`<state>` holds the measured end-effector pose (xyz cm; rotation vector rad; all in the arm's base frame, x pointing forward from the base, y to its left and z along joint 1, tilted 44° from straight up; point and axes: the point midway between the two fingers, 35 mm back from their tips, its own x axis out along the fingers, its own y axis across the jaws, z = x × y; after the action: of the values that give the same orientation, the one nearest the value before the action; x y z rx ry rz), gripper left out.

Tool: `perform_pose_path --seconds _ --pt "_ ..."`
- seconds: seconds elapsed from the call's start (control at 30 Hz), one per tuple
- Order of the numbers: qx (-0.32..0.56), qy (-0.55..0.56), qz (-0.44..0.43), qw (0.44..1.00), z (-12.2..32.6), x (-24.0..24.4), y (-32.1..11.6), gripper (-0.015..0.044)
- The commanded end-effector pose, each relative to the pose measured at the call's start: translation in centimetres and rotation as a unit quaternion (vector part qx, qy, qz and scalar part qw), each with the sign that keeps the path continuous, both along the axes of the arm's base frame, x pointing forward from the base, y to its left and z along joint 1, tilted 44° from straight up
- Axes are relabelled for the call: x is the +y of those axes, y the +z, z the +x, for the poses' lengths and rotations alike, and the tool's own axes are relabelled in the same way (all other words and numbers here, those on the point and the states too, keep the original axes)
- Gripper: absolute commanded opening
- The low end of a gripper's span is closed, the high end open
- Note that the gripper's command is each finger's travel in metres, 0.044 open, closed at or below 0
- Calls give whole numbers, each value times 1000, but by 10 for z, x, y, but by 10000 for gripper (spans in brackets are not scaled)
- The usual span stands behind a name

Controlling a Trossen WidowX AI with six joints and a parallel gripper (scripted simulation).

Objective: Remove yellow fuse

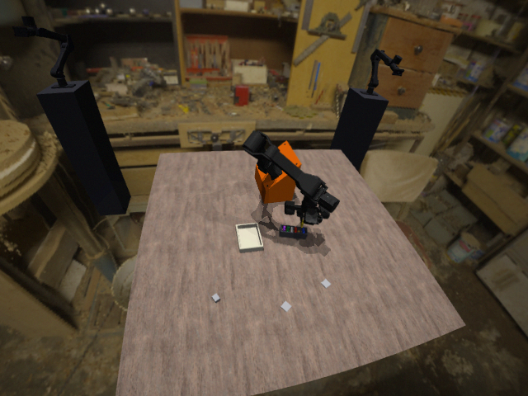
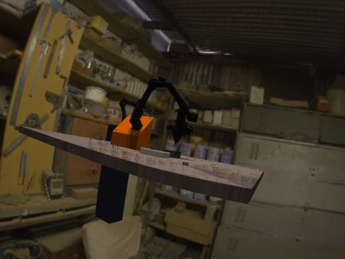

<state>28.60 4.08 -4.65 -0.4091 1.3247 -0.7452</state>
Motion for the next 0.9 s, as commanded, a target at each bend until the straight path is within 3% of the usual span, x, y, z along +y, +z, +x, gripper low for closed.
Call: perform_pose_path --seconds 0.0,0.87 --pt "-6 -2 5 1000 2 3 3 0" --pt "-6 0 19 1000 19 -107 110 0"
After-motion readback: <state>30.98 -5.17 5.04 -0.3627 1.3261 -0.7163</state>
